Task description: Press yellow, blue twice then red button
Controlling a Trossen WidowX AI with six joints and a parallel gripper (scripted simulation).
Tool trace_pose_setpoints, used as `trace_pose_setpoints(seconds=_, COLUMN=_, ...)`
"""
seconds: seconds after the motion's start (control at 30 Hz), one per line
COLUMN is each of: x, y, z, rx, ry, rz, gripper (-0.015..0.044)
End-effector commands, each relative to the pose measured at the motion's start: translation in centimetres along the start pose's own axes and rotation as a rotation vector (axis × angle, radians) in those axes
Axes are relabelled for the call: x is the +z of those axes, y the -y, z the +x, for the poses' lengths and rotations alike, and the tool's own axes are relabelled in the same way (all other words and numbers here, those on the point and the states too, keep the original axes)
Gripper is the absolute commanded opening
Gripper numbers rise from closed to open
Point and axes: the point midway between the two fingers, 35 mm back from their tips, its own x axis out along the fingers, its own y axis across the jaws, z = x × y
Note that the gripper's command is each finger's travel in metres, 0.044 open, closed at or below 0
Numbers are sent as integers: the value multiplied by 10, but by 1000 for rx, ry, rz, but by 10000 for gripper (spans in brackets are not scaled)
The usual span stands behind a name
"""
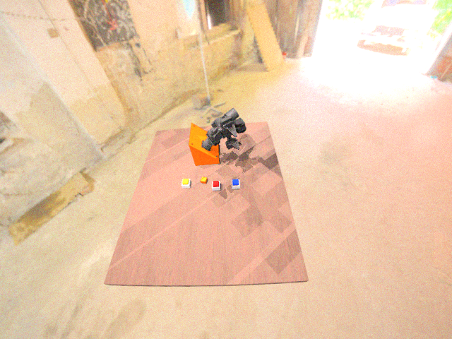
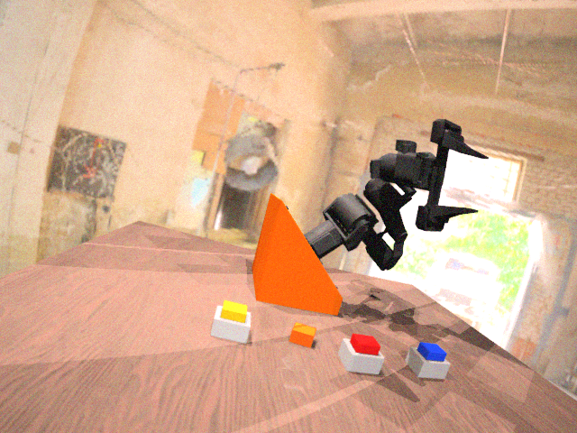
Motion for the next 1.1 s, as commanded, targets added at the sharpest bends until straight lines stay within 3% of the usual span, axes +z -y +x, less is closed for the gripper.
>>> trace_pose_setpoints(seconds=0.0, x=1, y=-1, z=1, rx=1, ry=6, rz=-6, gripper=400)
trace_pose_setpoints(seconds=0.27, x=64, y=-37, z=18, rx=-53, ry=278, rz=-273, gripper=400)
trace_pose_setpoints(seconds=0.53, x=145, y=-46, z=19, rx=-339, ry=503, rz=-552, gripper=400)
trace_pose_setpoints(seconds=0.8, x=193, y=-35, z=10, rx=-603, ry=539, rz=-701, gripper=400)
trace_pose_setpoints(seconds=1.07, x=236, y=-14, z=-6, rx=-907, ry=461, rz=-827, gripper=400)
